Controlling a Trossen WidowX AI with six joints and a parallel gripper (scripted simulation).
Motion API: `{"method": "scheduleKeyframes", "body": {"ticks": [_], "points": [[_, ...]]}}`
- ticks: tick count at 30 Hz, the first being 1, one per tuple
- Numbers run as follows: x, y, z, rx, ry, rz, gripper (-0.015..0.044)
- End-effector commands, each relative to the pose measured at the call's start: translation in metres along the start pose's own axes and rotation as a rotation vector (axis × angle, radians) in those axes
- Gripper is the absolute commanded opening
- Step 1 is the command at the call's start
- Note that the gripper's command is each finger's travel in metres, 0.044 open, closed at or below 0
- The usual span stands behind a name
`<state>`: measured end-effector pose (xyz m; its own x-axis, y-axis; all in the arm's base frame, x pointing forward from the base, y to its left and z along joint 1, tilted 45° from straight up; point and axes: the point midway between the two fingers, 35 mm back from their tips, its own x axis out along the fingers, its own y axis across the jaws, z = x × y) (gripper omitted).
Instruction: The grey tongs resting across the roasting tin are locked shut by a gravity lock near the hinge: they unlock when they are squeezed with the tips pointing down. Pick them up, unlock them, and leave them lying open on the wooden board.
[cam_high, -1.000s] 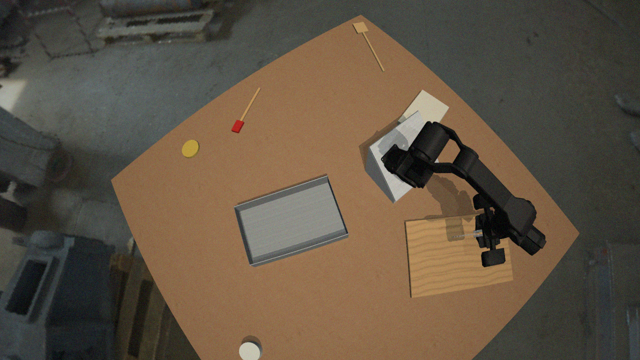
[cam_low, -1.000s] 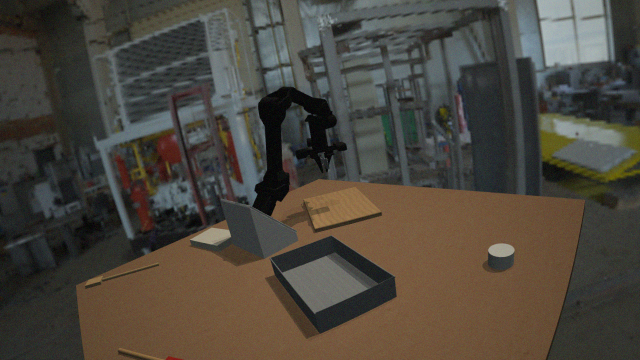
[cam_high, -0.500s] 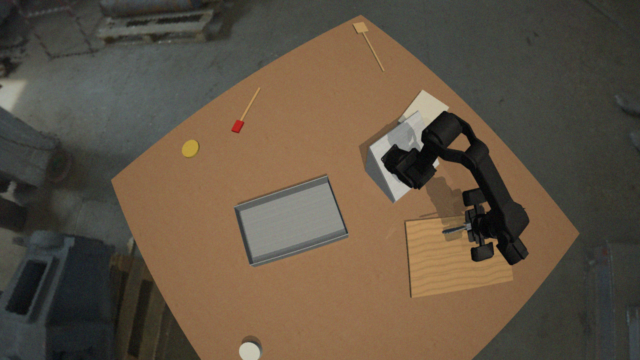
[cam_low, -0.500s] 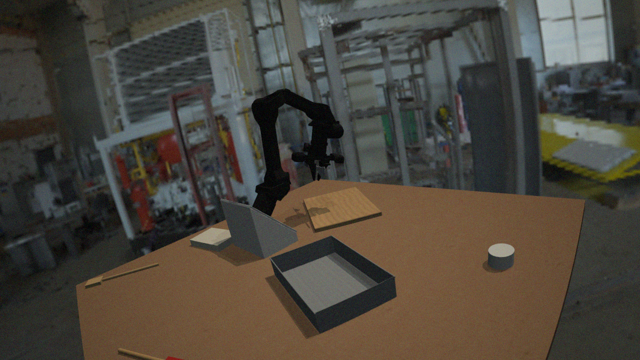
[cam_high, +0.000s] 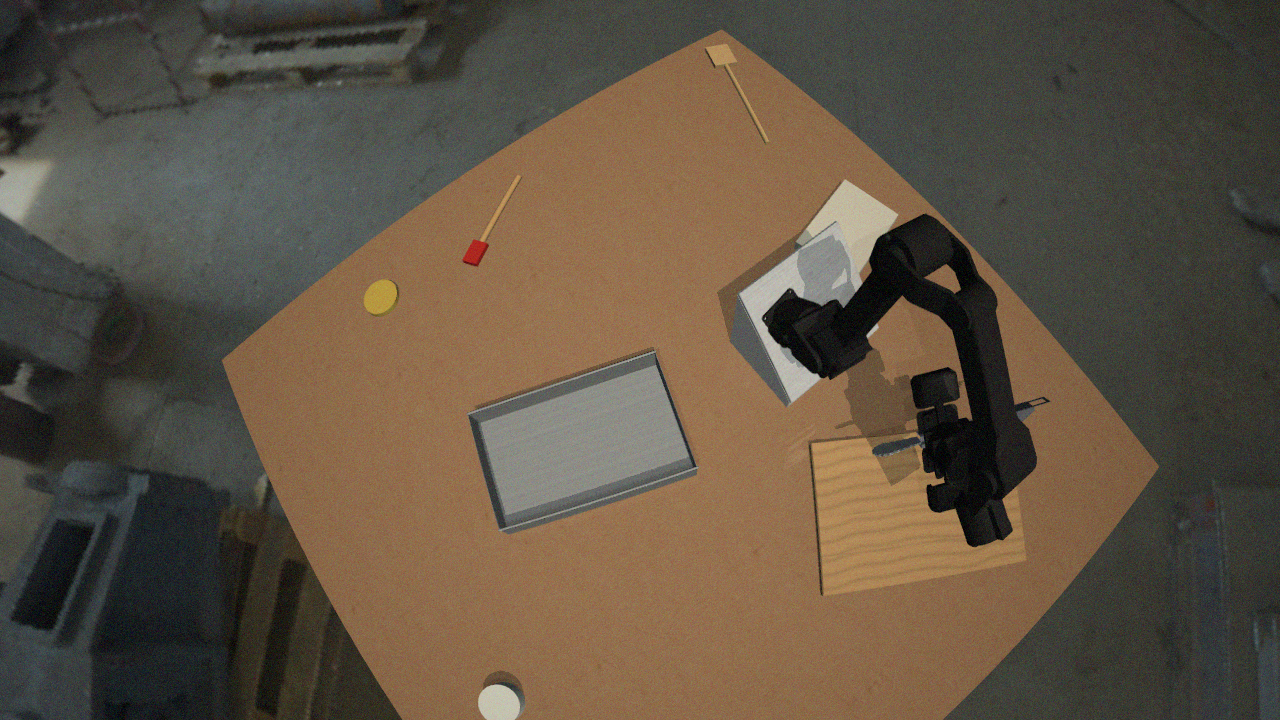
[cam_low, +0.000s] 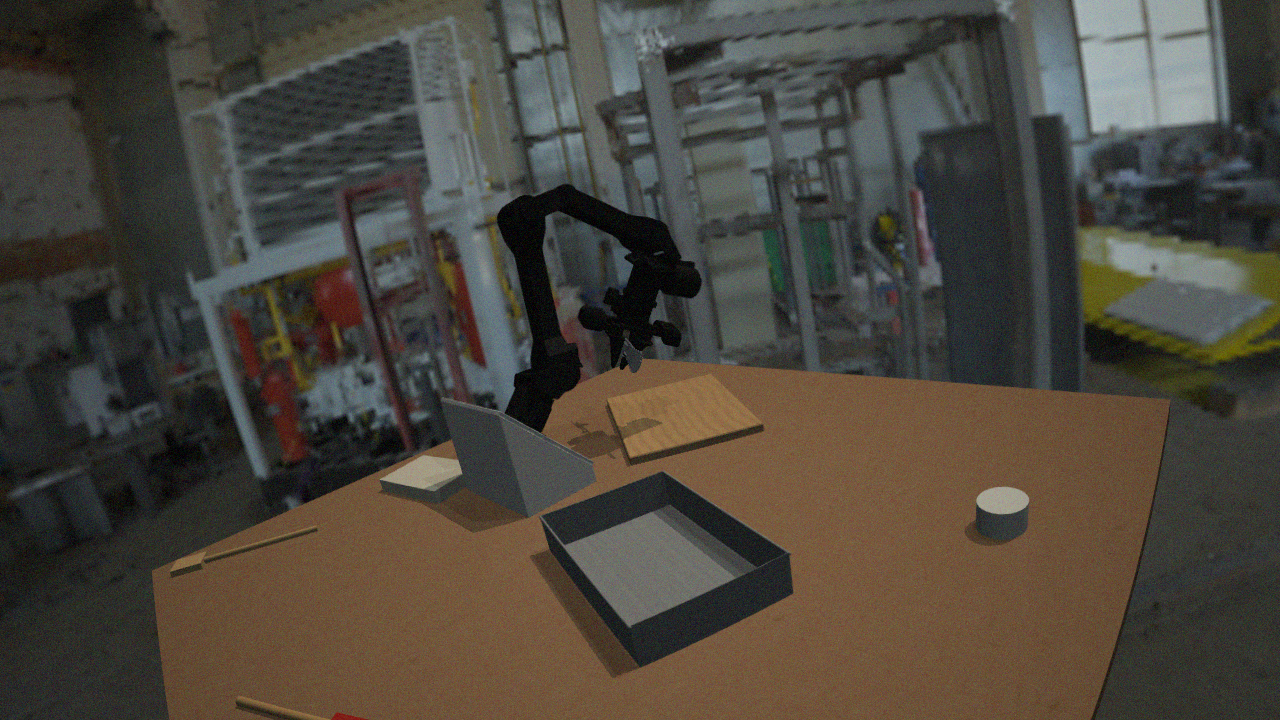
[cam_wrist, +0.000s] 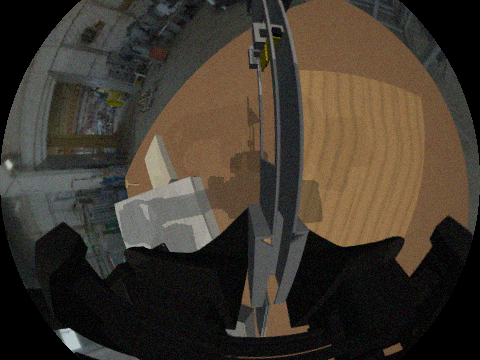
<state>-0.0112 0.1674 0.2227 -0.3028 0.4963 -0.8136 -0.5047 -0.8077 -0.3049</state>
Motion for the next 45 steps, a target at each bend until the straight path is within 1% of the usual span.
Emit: {"method": "scheduleKeyframes", "body": {"ticks": [1, 10, 19, 29, 40, 45], "points": [[0.004, 0.004, 0.0, -0.004, -0.076, 0.034, -0.015], [0.005, 0.004, 0.004, -0.006, -0.245, 0.029, -0.015], [0.0, -0.003, 0.006, 0.008, -0.408, -0.05, -0.015], [-0.013, -0.019, 0.006, 0.012, -0.581, -0.225, -0.015], [-0.038, -0.041, -0.001, 0.012, -0.719, -0.508, -0.015], [-0.04, -0.042, -0.002, 0.011, -0.725, -0.531, -0.015]]}}
